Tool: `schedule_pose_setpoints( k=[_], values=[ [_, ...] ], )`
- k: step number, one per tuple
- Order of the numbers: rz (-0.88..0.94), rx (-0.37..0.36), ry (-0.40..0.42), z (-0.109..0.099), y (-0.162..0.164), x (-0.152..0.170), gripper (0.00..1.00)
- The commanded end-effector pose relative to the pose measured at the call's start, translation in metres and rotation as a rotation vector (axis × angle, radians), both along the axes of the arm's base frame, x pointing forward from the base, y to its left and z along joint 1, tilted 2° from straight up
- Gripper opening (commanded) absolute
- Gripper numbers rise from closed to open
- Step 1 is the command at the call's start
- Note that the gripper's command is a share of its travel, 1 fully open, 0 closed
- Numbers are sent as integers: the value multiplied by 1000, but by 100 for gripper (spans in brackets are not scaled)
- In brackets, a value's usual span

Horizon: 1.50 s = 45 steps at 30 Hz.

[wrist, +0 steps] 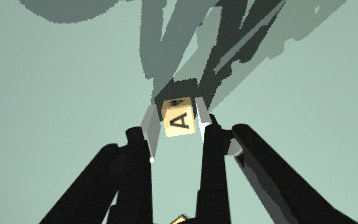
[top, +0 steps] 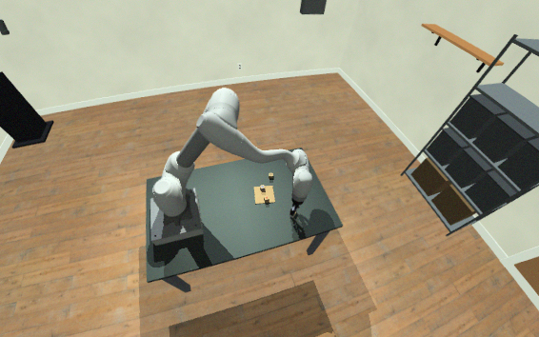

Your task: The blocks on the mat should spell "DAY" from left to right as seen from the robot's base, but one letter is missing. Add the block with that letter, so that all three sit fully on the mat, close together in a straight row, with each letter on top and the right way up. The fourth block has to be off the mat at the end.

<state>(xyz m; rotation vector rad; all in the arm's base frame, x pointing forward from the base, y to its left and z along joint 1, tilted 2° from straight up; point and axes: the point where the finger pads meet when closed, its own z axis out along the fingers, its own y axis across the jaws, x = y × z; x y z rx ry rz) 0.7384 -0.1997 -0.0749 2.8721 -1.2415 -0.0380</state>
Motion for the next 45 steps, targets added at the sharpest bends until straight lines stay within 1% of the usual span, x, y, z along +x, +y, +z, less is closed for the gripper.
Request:
schedule_pose_setpoints(
  k=[1,2,39,42,45],
  values=[
    [6,0,6,-4,-1,-5,28],
    [6,0,6,-4,-1,-5,16],
    [6,0,6,-3,-1,-5,16],
    [6,0,6,2,-1,-5,16],
    [6,0,6,16,-1,-4,16]
  ],
)
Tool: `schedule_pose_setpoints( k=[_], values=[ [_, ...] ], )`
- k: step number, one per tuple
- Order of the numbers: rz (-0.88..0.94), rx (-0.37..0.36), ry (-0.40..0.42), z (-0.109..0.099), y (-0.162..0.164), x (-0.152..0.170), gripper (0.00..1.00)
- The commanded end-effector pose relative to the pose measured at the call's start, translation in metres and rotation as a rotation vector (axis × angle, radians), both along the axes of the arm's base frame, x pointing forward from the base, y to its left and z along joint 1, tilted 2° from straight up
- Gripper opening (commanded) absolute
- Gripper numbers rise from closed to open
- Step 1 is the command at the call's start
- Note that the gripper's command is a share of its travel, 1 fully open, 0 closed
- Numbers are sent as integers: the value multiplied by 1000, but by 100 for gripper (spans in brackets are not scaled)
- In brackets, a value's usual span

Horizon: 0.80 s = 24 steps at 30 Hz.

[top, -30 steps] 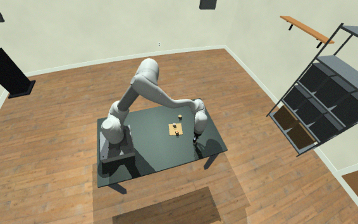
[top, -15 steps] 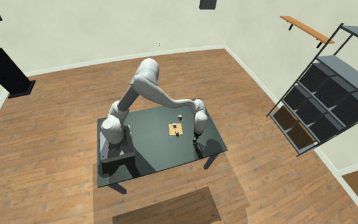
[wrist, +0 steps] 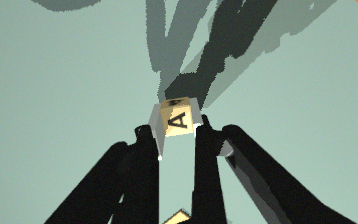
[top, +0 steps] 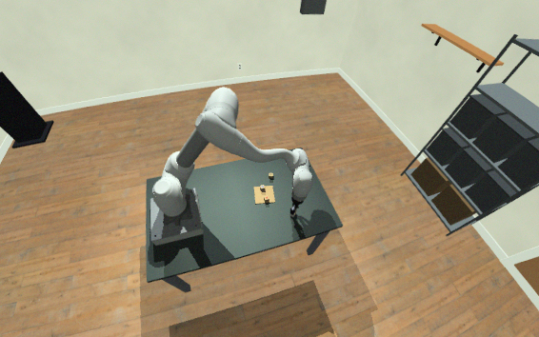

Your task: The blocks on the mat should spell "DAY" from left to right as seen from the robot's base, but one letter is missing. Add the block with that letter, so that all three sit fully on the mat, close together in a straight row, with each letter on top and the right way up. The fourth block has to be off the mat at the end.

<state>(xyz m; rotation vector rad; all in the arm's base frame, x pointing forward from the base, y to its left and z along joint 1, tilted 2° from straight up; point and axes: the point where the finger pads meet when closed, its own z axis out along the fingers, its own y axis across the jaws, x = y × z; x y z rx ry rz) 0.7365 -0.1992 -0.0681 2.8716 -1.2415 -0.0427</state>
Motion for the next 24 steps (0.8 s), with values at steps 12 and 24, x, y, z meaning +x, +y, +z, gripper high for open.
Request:
schedule_pose_setpoints(
  k=[12,24],
  values=[
    [6,-1,3,78,-2,0,16],
    [6,-1,3,90,-2,0,16]
  ],
)
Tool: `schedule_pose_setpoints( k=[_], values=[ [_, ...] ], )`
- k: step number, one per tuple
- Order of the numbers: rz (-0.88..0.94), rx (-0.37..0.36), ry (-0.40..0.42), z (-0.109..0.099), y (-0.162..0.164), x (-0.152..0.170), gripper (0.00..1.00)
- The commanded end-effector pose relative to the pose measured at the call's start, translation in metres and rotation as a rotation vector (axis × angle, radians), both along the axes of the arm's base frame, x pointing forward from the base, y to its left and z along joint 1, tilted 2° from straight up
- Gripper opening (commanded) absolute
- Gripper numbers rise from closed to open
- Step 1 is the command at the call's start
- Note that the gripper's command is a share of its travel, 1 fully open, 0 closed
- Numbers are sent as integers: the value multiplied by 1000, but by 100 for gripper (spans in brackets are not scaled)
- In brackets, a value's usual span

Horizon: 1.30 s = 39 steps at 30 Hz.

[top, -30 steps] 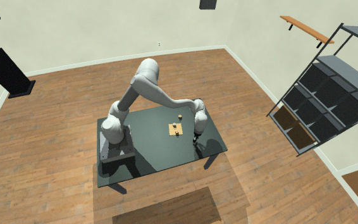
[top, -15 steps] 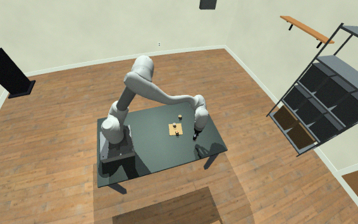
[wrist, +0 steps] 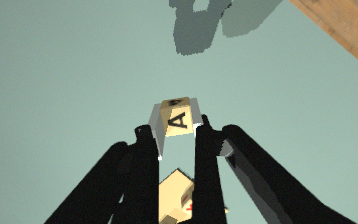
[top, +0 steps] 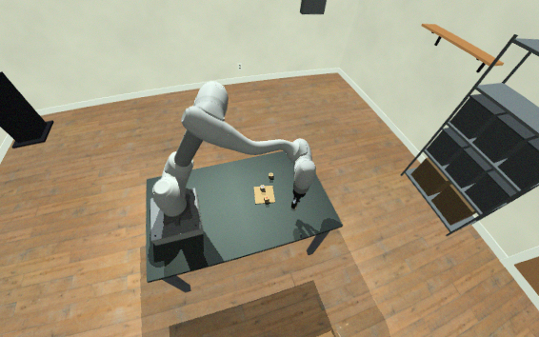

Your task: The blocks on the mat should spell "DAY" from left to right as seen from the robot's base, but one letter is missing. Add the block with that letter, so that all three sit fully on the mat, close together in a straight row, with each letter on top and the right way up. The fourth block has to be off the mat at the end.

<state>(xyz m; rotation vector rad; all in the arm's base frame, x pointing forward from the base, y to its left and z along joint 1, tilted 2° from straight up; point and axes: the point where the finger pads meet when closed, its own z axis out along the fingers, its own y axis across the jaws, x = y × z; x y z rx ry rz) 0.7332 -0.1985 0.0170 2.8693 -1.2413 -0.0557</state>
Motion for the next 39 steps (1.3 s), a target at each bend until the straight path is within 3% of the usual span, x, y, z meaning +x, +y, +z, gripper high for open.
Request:
schedule_pose_setpoints(
  k=[1,39],
  values=[
    [6,-3,-5,4,-2,4,16],
    [-20,-3,-5,5,6,0,16]
  ],
)
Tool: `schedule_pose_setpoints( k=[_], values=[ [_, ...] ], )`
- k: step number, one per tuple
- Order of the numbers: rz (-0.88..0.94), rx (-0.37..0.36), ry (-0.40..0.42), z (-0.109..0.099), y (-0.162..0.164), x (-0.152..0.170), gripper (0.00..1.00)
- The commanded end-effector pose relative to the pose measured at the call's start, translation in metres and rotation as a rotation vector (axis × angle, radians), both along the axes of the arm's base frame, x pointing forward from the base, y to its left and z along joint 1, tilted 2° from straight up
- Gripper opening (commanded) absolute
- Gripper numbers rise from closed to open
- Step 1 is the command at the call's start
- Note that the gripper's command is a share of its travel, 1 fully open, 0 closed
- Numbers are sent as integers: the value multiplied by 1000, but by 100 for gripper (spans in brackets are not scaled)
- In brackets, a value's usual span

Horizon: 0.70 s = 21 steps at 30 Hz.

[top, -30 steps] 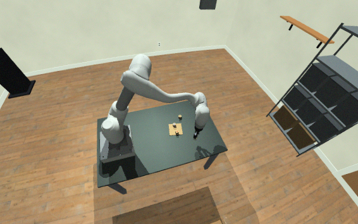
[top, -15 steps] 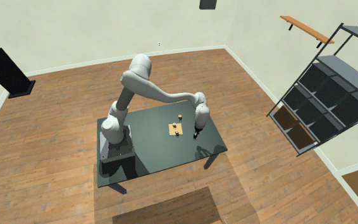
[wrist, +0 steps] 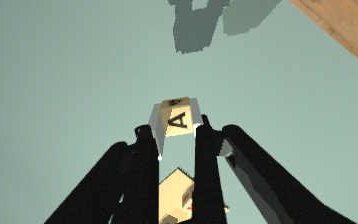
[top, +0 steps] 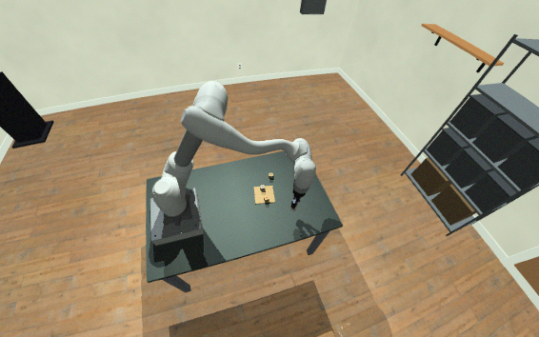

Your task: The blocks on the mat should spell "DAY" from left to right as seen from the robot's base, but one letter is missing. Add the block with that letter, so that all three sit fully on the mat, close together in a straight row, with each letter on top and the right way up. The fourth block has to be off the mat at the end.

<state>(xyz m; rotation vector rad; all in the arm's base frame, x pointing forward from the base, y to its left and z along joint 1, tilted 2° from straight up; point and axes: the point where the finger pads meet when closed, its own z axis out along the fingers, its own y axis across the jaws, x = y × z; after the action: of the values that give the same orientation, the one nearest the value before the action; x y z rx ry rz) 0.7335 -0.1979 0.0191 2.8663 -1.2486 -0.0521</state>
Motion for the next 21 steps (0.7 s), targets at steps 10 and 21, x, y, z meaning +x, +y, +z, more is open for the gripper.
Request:
schedule_pose_setpoints(
  k=[10,21],
  values=[
    [-422,-17,-4,10,129,-70,16],
    [-728,-27,-4,11,205,-138,16]
  ],
)
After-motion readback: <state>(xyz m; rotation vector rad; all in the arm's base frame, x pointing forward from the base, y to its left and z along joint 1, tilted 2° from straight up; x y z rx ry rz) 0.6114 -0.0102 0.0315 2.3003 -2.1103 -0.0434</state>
